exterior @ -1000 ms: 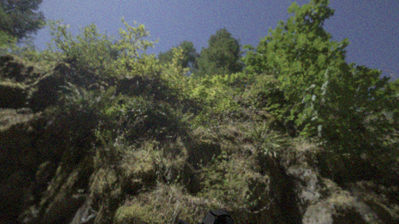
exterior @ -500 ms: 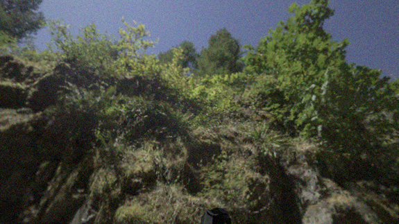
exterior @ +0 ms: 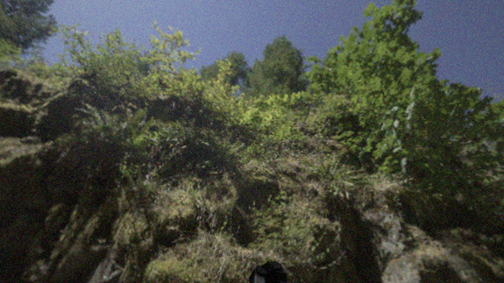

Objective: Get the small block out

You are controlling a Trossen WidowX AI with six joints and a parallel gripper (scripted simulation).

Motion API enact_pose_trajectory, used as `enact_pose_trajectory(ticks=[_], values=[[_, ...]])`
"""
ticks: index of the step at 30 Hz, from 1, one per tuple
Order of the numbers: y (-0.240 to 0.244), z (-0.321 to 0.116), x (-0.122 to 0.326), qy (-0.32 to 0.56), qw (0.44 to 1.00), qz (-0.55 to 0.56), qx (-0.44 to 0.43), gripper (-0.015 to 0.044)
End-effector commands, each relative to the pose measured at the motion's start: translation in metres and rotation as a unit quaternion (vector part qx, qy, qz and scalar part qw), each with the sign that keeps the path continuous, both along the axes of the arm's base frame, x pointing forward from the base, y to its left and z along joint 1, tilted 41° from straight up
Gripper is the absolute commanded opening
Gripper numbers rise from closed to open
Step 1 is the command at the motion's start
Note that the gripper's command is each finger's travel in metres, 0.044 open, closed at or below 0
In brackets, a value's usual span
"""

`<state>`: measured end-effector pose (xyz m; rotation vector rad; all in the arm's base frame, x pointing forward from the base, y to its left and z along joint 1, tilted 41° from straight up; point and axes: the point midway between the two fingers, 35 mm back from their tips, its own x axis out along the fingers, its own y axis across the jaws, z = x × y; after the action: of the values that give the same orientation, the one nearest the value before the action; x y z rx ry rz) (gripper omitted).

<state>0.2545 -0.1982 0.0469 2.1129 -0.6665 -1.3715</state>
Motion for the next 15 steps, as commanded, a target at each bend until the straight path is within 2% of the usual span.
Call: enact_pose_trajectory(ticks=[1,9,15], values=[[-0.0041,-0.0083,-0.0020,0.005,1.000,0.002,0.002,0.0285],[-0.0105,-0.0159,-0.0034,0.004,1.000,0.002,0.001,0.0285],[-0.0105,-0.0159,-0.0034,0.004,1.000,0.002,0.001,0.0127]])
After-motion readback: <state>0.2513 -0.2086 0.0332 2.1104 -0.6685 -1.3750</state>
